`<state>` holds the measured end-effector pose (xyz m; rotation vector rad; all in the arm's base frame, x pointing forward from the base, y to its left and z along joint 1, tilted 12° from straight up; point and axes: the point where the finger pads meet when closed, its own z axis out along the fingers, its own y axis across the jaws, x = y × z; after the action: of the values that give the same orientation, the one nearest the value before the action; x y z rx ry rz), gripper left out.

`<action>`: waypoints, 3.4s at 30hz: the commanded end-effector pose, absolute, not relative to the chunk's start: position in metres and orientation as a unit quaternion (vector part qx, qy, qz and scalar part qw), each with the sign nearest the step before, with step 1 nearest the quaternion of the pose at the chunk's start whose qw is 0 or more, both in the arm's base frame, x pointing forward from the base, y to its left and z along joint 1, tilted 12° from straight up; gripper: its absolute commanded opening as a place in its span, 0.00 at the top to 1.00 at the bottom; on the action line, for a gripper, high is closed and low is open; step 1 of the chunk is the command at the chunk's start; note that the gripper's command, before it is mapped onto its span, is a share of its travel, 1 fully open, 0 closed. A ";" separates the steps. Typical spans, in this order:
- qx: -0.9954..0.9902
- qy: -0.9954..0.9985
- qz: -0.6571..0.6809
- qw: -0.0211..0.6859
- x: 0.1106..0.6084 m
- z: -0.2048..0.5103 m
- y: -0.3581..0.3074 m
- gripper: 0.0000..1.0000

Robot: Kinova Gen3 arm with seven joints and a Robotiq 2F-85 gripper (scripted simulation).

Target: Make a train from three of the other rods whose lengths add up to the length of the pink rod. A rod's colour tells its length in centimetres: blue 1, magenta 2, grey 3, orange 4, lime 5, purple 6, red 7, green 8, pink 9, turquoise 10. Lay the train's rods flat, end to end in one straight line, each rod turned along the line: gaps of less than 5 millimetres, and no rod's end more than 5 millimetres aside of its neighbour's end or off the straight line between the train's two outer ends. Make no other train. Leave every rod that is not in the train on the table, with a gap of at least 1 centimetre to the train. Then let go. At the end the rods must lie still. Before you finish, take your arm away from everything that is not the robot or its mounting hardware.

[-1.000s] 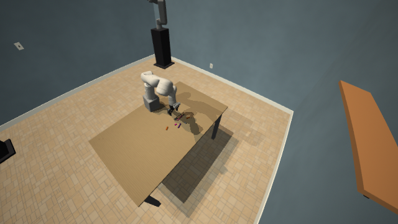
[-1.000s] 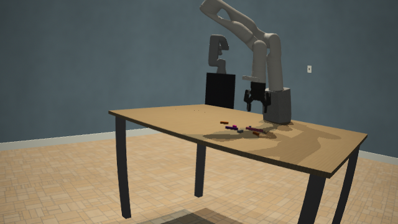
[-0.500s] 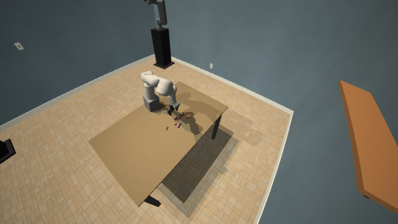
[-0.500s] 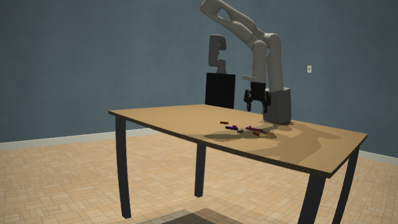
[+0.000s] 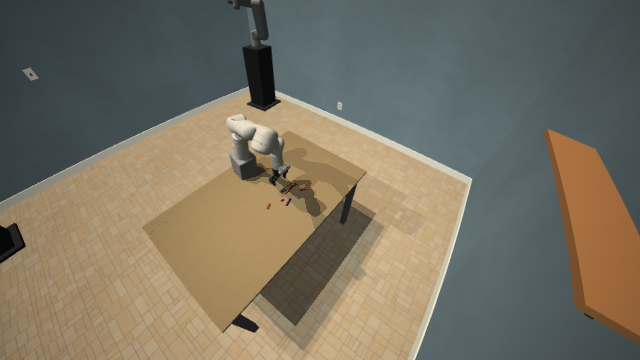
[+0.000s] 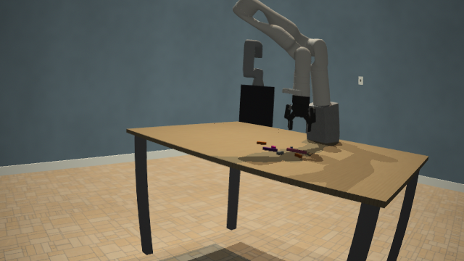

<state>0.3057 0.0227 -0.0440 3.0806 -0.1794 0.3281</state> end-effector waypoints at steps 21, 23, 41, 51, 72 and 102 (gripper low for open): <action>0.943 -0.315 0.107 -0.010 0.307 -0.044 0.023 0.00; 0.932 -0.346 0.107 -0.013 0.307 -0.044 0.023 0.00; 0.898 -0.427 0.105 -0.023 0.307 -0.043 0.023 0.00; 0.898 -0.427 0.105 -0.023 0.307 -0.043 0.023 0.00; 0.898 -0.427 0.105 -0.023 0.307 -0.043 0.023 0.00; 0.898 -0.427 0.105 -0.023 0.307 -0.043 0.023 0.00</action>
<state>0.3069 0.0226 -0.0437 2.8625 -1.3607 0.3335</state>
